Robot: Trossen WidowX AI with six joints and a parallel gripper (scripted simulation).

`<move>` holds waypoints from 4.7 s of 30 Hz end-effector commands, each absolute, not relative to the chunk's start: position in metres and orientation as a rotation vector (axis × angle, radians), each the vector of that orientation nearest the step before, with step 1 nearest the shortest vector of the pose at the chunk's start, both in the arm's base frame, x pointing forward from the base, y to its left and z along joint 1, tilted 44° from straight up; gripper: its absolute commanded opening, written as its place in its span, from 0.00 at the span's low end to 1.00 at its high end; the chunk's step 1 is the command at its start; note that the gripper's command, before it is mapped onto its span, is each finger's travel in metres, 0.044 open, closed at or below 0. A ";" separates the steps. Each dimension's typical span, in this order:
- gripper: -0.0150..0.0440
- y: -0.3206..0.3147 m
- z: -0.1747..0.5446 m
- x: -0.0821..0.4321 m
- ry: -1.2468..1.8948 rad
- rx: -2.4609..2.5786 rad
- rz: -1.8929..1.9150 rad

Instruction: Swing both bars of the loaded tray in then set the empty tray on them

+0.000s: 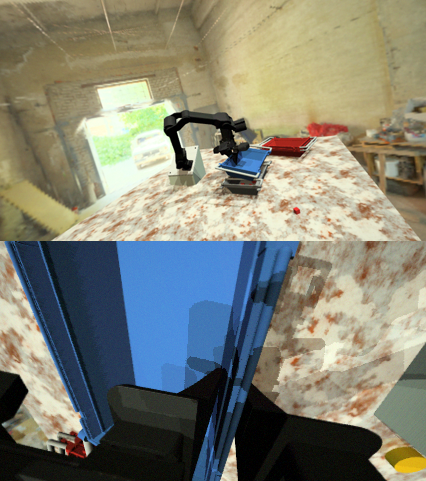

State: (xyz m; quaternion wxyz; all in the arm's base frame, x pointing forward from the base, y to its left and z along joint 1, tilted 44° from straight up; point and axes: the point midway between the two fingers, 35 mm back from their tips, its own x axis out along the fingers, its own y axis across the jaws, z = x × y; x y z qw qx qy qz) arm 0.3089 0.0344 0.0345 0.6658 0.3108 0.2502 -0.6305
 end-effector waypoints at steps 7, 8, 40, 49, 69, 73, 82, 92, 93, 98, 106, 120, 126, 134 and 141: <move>0.25 0.026 0.027 0.303 0.577 0.695 -1.439; 0.25 0.026 0.027 0.303 0.577 0.695 -1.439; 0.25 0.020 0.020 0.301 0.577 0.694 -1.440; 0.25 0.015 0.015 0.300 0.576 0.694 -1.440; 0.25 0.015 0.015 0.300 0.576 0.694 -1.440; 0.25 0.015 0.015 0.300 0.576 0.694 -1.440; 0.25 0.015 0.015 0.300 0.576 0.694 -1.440; 0.25 0.015 0.015 0.300 0.576 0.694 -1.440; 0.25 0.015 0.015 0.300 0.576 0.694 -1.440; 0.25 0.015 0.015 0.300 0.576 0.694 -1.440; 0.25 0.016 0.015 0.300 0.575 0.696 -1.437; 0.43 0.015 0.015 0.300 0.577 0.694 -1.440; 0.58 0.015 0.015 0.300 0.577 0.694 -1.440; 0.78 0.015 0.015 0.300 0.577 0.694 -1.440; 0.95 0.015 0.015 0.300 0.577 0.694 -1.440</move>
